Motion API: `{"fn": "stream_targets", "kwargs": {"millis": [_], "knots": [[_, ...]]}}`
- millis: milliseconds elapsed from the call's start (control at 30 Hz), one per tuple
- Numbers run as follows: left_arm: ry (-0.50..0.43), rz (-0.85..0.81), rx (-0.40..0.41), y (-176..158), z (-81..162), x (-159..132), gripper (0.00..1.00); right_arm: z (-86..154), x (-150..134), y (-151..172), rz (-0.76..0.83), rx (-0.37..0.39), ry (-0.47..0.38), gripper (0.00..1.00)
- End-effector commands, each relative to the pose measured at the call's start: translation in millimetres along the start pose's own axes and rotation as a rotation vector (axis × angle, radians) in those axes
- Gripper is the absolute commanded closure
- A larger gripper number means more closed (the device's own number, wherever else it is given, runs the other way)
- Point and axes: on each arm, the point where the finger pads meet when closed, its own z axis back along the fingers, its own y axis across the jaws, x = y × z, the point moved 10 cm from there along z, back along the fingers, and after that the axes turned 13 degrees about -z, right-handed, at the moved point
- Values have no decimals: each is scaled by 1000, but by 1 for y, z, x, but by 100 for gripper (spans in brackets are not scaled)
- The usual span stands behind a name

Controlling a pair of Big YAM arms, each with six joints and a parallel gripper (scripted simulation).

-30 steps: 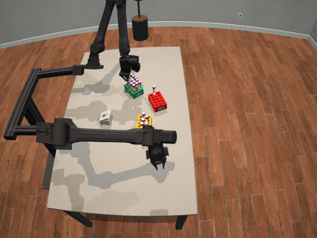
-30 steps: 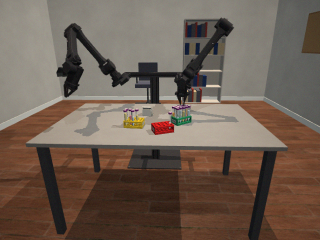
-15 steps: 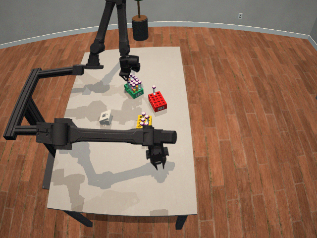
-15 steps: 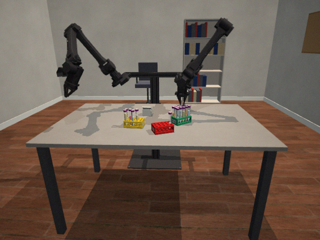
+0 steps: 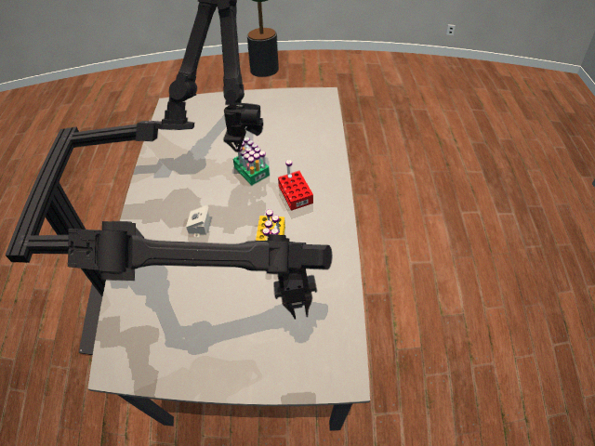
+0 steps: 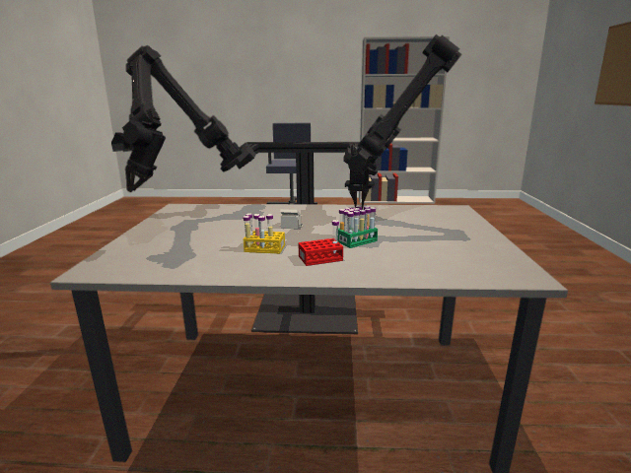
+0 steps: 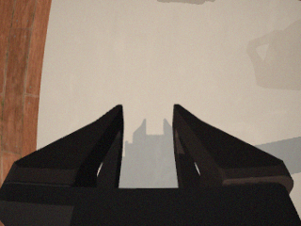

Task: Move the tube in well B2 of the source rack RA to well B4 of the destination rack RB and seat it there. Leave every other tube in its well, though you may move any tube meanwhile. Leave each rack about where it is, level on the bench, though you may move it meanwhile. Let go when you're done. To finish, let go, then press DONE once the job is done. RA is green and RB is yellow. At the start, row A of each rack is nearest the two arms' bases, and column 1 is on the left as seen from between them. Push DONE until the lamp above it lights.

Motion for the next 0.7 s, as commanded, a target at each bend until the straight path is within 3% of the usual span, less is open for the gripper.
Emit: {"fn": "stream_targets", "kwargs": {"millis": [0,300,333,667], "knots": [[17,-6,-3,0,-7,-4,100,5,7,9,-24,16,-2,70],[17,-6,-3,0,-7,-4,100,5,7,9,-24,16,-2,70],[17,-6,-3,0,-7,-4,76,5,7,9,-24,16,-2,70],[17,-6,-3,0,-7,-4,76,5,7,9,-24,16,-2,70]]}}
